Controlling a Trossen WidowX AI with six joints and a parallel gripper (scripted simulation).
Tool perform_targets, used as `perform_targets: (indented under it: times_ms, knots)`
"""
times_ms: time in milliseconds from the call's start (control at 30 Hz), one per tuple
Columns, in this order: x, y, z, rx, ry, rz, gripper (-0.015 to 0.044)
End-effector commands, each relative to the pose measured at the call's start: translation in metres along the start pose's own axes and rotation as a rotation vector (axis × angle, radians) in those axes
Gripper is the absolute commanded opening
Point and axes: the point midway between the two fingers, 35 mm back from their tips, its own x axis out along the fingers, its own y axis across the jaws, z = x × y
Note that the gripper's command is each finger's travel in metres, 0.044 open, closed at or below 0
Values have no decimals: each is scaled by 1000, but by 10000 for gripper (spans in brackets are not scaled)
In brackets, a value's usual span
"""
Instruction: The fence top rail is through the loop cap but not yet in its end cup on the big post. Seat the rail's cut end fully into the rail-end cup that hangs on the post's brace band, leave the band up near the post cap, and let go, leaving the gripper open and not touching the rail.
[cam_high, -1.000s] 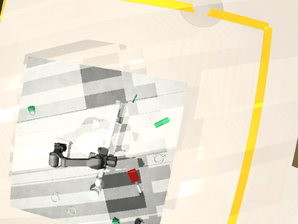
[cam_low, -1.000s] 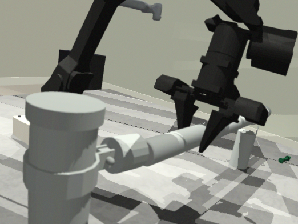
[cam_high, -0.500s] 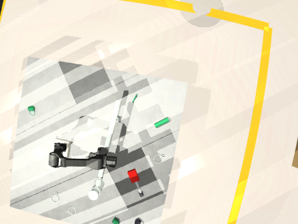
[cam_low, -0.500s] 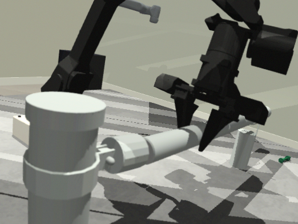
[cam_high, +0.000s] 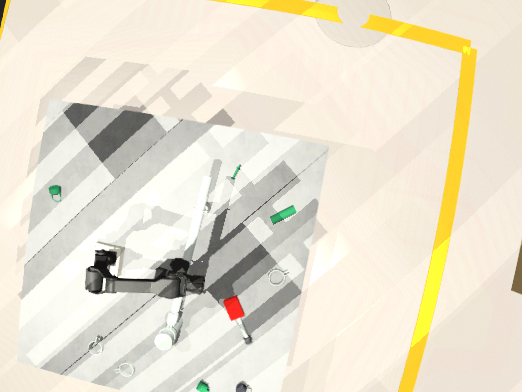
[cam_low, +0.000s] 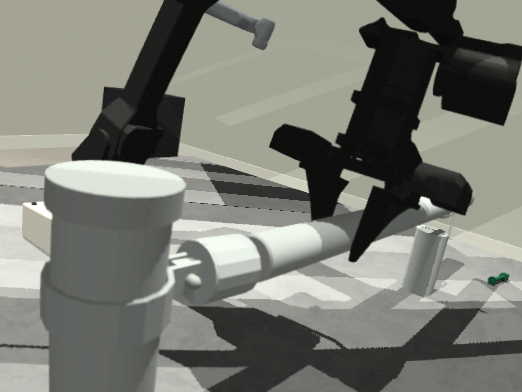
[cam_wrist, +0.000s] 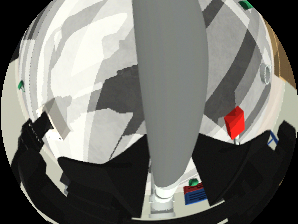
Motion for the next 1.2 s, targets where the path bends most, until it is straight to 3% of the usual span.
perform_targets:
  times_ms: [0,1167]
  knots:
    - [0,-1,-8,3,7,-3,0]
    - [6,1,-21,2,4,1,0]
